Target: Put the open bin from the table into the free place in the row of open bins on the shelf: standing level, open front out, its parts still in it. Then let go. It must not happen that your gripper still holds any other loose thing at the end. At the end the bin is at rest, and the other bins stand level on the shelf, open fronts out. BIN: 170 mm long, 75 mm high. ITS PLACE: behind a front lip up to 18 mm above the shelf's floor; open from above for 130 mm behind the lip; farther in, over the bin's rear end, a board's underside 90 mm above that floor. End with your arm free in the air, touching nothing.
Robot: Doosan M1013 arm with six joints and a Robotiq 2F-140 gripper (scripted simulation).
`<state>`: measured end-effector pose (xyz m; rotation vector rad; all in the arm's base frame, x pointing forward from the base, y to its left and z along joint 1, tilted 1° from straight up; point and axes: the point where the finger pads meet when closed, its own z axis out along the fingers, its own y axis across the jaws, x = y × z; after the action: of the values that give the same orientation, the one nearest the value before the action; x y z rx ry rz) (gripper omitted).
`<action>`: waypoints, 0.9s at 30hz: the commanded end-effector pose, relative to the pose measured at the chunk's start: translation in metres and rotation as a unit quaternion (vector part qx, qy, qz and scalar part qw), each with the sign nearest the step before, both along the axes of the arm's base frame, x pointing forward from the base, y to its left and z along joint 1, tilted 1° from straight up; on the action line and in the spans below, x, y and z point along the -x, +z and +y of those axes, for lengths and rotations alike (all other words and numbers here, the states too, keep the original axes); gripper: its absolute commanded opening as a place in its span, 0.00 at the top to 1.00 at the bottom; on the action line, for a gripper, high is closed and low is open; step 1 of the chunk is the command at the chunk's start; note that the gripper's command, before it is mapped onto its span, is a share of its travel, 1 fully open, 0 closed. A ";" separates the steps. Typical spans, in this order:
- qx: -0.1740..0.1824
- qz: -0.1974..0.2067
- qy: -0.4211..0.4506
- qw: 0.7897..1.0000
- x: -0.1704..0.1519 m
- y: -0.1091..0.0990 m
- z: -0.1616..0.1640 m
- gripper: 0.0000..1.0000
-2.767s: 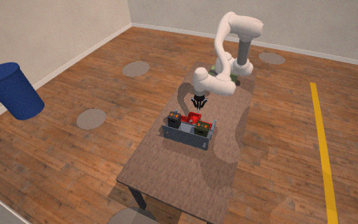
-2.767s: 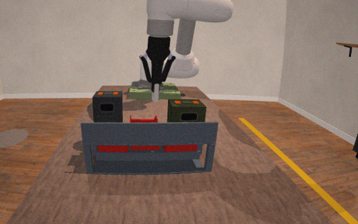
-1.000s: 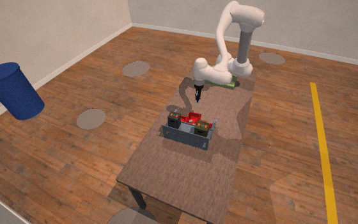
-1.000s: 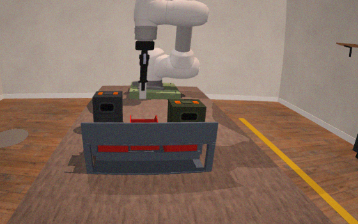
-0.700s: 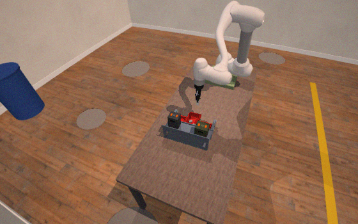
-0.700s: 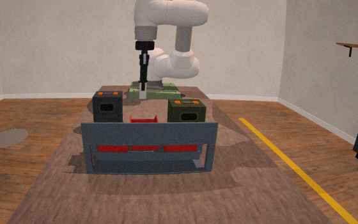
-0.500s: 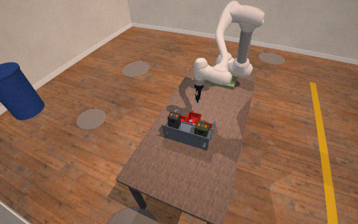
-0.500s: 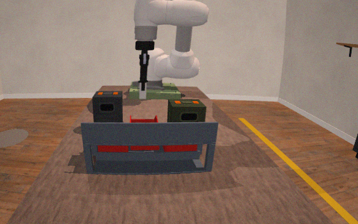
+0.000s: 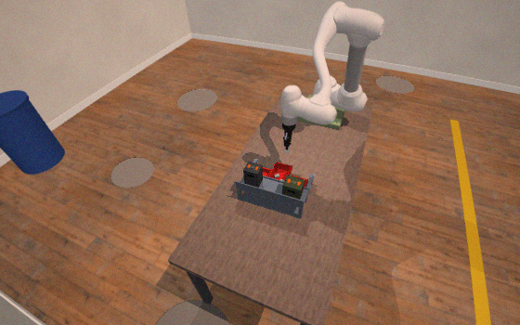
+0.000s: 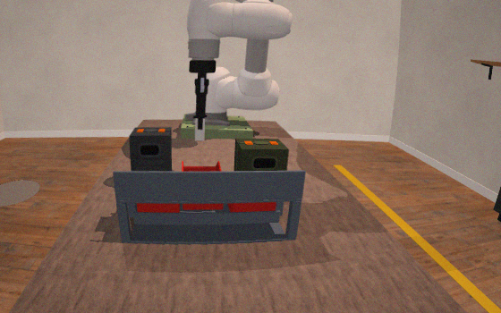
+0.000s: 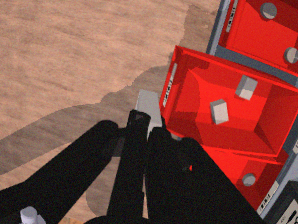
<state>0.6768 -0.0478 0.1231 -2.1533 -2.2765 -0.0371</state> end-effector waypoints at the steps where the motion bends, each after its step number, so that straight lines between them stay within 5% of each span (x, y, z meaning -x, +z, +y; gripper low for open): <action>1: 0.000 0.000 0.000 1.000 0.000 -0.003 0.000 1.00; 27: 0.000 0.000 0.000 1.000 -0.001 -0.075 0.002 1.00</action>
<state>0.6773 -0.0464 0.0540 -2.1532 -2.2765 -0.0370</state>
